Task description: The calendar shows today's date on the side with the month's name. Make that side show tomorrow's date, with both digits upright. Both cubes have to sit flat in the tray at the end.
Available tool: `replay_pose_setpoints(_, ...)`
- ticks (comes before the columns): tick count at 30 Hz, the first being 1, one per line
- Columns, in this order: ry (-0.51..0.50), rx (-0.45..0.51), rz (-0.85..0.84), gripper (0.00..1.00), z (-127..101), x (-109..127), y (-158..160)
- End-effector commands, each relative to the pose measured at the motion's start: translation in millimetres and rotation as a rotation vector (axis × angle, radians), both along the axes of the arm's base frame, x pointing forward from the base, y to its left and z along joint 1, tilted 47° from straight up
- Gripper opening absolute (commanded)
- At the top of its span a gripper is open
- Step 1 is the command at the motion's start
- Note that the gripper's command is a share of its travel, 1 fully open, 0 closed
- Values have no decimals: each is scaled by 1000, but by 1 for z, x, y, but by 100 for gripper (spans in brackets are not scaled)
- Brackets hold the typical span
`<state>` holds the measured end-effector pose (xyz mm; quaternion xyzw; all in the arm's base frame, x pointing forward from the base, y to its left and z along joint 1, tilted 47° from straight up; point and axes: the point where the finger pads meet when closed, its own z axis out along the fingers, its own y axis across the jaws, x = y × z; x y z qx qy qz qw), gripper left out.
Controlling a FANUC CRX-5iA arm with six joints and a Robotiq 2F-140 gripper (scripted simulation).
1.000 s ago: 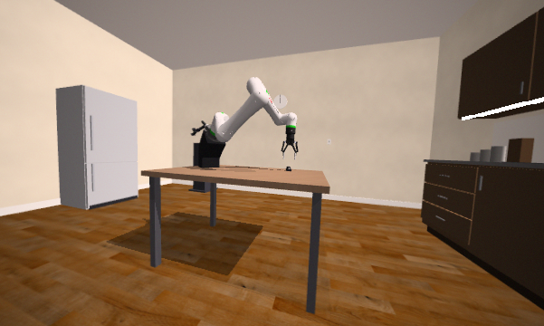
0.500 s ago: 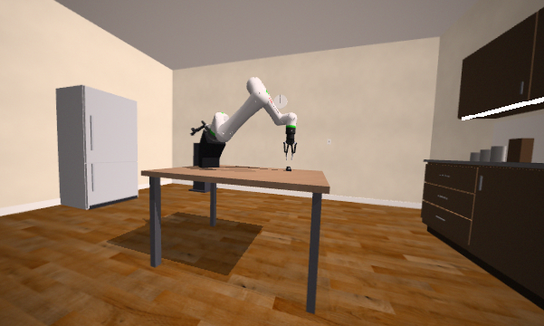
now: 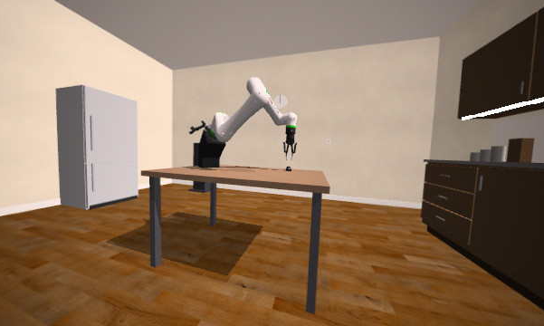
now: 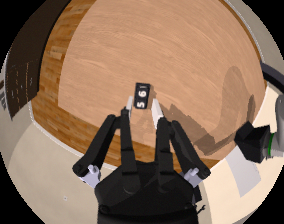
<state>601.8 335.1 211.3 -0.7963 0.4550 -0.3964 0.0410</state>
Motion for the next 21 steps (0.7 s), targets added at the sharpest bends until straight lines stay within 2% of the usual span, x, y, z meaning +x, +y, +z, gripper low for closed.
replay_pose_setpoints(1,0,0,0,35,0,0,0)
replay_pose_setpoints(21,-1,0,0,35,-8,8,-3)
